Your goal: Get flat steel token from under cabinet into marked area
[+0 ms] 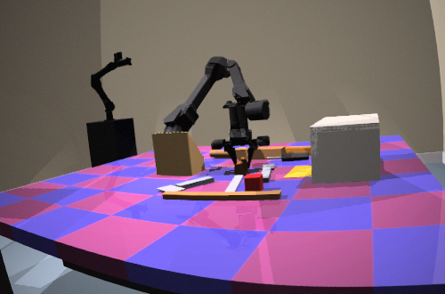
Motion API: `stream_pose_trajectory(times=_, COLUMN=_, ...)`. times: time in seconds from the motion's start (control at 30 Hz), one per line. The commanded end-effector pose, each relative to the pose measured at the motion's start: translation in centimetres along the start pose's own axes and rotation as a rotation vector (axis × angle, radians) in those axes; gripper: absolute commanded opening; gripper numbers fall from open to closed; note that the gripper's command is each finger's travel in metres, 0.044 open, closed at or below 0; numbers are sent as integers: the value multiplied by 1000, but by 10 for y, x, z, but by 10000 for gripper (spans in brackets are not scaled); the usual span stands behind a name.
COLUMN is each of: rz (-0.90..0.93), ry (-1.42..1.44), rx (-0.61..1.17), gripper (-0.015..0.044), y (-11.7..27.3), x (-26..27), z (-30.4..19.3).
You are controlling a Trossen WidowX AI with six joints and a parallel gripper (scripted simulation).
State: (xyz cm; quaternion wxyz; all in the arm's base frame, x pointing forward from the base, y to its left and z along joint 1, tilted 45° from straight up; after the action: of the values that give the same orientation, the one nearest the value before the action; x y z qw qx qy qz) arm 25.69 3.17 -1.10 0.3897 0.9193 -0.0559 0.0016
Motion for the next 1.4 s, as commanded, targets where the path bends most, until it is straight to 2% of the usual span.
stream_pose_trajectory(times=0.0, rz=1, ry=2, rx=0, gripper=138, y=0, x=0, z=0)
stream_pose_trajectory(times=0.17, rz=1, ry=2, rx=0, gripper=105, y=0, x=0, z=0)
stream_pose_trajectory(times=0.3, rz=1, ry=2, rx=0, gripper=0, y=0, x=0, z=0)
stream_pose_trajectory(times=1.37, rz=-5, ry=-10, rx=4, gripper=0, y=63, x=-21, z=-7)
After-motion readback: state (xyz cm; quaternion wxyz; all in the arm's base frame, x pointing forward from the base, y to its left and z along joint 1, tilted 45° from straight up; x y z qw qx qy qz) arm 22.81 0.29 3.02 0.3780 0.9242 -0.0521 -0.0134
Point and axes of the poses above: the point midway between the two fingers, 35 mm back from their tips, its own y axis back along the fingers, its own x axis across the jaws, z = x × y, the point moved 1 cm from there along y, back along the fingers, and after that the axes turned 11 degrees about -y, right-handed, at the moved point
